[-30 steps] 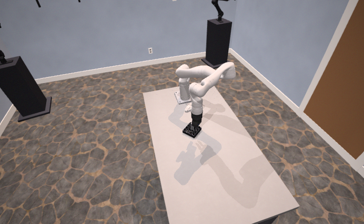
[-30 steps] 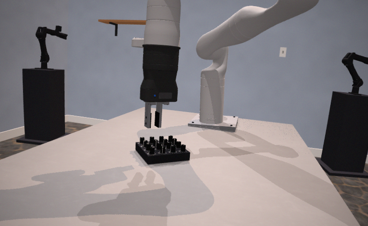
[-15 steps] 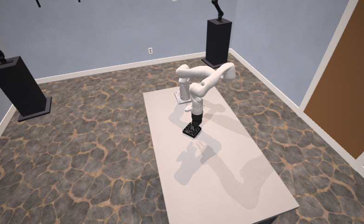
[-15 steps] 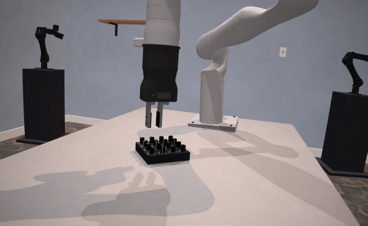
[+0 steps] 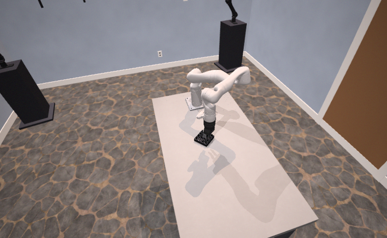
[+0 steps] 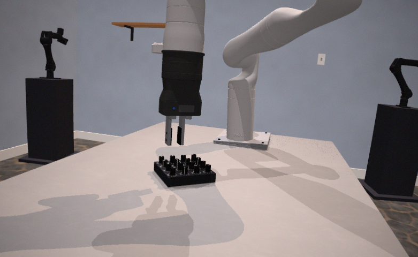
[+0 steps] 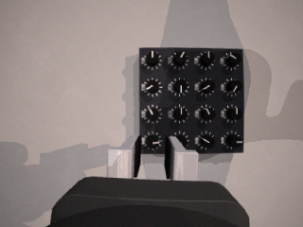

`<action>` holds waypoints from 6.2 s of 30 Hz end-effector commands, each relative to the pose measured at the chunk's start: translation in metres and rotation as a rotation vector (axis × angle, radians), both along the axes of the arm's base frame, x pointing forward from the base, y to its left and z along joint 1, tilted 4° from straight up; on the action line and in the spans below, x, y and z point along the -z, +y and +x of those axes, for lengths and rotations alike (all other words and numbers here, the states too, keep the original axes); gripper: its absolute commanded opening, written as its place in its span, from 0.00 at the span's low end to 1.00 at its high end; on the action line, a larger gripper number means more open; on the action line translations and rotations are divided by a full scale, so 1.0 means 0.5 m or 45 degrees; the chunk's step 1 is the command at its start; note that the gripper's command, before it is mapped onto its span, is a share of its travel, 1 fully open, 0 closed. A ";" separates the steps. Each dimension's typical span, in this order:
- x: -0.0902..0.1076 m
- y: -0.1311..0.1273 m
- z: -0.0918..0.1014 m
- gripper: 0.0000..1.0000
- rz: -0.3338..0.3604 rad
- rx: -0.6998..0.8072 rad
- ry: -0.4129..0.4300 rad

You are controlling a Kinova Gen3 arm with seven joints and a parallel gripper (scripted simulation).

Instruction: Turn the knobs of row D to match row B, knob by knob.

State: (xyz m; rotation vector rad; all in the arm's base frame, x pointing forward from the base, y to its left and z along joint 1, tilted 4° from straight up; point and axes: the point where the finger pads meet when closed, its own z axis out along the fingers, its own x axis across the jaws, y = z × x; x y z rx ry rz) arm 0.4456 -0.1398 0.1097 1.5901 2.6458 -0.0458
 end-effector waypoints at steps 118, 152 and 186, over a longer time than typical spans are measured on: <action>0.085 -0.004 0.006 0.46 0.000 0.001 -0.002; 0.111 -0.006 0.007 0.46 0.000 0.001 -0.002; 0.113 -0.006 0.007 0.46 0.000 0.001 -0.002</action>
